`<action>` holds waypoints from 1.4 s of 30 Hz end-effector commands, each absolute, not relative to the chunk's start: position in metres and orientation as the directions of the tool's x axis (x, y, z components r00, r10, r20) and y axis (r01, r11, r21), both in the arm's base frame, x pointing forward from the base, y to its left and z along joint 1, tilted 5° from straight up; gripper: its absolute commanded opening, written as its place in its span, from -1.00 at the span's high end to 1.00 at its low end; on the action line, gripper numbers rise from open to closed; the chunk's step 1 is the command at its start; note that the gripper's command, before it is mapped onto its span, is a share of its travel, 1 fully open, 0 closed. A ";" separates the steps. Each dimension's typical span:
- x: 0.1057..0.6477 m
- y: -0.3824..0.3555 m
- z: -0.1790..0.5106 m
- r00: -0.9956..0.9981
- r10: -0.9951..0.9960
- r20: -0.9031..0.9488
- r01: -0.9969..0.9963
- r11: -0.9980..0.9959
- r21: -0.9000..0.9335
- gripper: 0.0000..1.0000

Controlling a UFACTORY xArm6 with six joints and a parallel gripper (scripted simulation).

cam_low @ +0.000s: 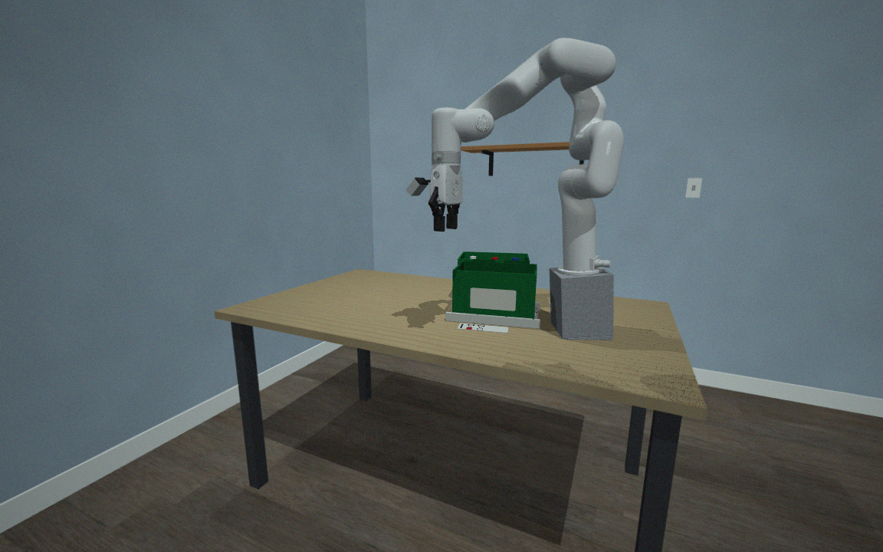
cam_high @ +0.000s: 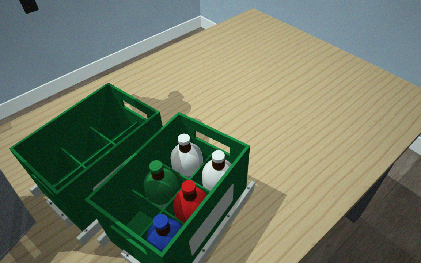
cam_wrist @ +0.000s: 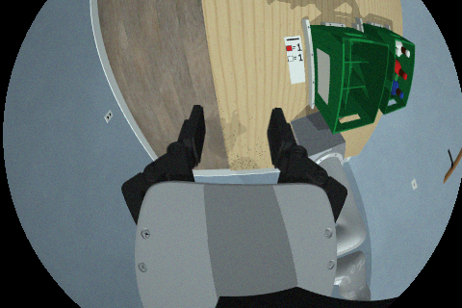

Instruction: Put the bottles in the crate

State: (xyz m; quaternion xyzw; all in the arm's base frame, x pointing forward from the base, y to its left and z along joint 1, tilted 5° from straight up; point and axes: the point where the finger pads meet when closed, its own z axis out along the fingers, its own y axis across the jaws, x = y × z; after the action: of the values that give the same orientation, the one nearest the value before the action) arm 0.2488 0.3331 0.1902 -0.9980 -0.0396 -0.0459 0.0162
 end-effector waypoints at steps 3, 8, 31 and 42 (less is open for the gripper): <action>0.264 0.318 0.180 0.968 0.232 0.093 0.235 -0.971 -0.031 -0.29; 0.279 0.301 0.168 0.916 0.390 0.096 0.394 -0.919 -0.019 -0.29; 0.339 0.232 0.116 0.916 0.390 0.096 0.394 -0.919 -0.018 -0.29; 0.363 0.203 0.095 0.916 0.390 0.096 0.394 -0.919 -0.018 -0.29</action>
State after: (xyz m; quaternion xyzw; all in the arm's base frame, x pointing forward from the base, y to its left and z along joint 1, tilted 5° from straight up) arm 0.3538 0.2116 0.1014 -0.9786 -0.2004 -0.0442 0.0171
